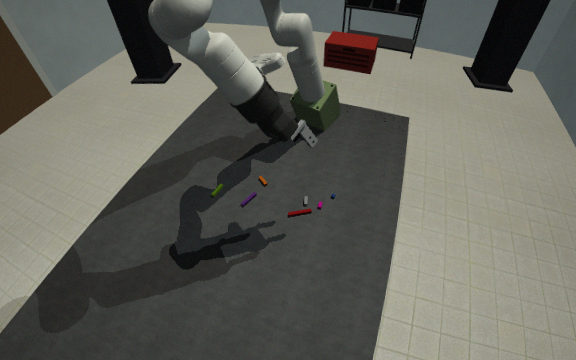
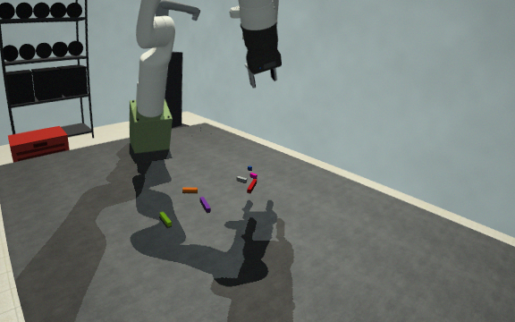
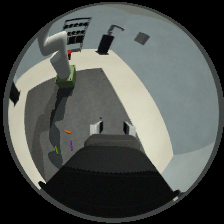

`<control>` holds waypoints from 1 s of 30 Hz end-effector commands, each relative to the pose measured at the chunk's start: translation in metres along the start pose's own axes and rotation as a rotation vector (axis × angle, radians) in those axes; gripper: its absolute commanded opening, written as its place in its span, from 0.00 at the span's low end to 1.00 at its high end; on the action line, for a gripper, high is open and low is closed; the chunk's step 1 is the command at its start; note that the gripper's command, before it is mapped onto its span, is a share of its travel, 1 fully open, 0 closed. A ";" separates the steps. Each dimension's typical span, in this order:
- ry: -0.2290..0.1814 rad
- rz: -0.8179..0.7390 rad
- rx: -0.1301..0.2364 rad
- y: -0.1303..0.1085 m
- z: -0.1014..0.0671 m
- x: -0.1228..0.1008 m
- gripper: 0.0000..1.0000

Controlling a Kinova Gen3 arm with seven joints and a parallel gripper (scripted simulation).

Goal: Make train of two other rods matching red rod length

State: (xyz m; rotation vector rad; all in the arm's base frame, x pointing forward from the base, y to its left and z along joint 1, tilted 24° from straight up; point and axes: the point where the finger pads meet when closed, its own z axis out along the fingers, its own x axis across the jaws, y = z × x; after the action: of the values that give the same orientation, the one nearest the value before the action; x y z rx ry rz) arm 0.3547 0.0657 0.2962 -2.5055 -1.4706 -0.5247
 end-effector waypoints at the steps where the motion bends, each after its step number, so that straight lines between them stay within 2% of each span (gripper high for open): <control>1: 0.003 -0.002 -0.007 0.000 -0.003 0.001 1.00; 4: 0.003 -0.002 -0.007 0.000 -0.003 0.001 1.00; 5: 0.026 0.034 -0.017 -0.008 -0.009 0.007 1.00; 13: 0.026 0.034 -0.017 -0.008 -0.009 0.007 1.00; 14: 0.048 0.070 -0.028 -0.015 -0.014 0.012 1.00; 23: 0.048 0.070 -0.028 -0.015 -0.014 0.012 1.00; 24: 0.068 0.106 -0.038 -0.022 -0.019 0.018 1.00; 30: 0.068 0.106 -0.038 -0.022 -0.019 0.018 1.00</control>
State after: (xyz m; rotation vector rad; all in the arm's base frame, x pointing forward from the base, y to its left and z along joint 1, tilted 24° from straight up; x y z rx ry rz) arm 0.3395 0.0845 0.3187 -2.5491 -1.3057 -0.6113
